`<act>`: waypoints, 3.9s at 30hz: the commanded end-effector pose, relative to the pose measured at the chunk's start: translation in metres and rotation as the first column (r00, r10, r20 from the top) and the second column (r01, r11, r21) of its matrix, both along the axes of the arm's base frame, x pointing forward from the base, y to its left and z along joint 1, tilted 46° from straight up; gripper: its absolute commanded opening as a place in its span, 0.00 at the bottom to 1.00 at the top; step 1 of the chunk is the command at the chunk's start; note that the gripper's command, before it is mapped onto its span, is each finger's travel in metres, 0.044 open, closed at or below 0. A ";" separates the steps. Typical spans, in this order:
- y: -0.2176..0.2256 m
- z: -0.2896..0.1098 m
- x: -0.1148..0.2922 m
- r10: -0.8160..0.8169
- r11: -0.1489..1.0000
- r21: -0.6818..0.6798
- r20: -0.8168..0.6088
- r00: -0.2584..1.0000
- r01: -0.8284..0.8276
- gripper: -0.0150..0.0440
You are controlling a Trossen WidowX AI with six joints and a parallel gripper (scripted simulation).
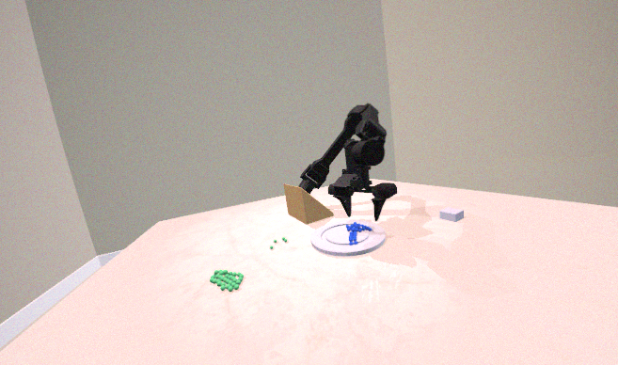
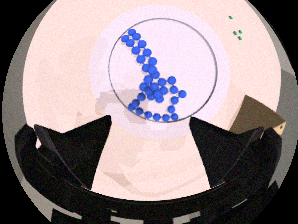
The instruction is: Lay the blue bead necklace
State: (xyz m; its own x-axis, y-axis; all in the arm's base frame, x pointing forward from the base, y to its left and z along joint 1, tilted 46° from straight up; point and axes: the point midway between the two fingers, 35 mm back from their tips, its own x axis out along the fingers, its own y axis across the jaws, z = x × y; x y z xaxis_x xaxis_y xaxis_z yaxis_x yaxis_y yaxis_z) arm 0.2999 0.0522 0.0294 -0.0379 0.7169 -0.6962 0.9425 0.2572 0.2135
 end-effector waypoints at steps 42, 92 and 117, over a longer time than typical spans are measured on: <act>0.008 -0.024 -0.023 0.094 0.996 -0.006 0.101 0.991 -0.094 0.25; 0.005 -0.019 -0.031 0.089 0.996 -0.002 0.098 0.991 -0.090 0.25; 0.010 -0.020 -0.043 0.089 0.996 -0.002 0.104 0.991 -0.090 0.70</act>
State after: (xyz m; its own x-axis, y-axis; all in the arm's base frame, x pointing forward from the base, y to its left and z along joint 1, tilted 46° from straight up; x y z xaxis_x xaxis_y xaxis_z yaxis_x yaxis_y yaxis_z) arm 0.2561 0.0621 0.0091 -0.0308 0.7160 -0.6974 0.8892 0.3382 0.3080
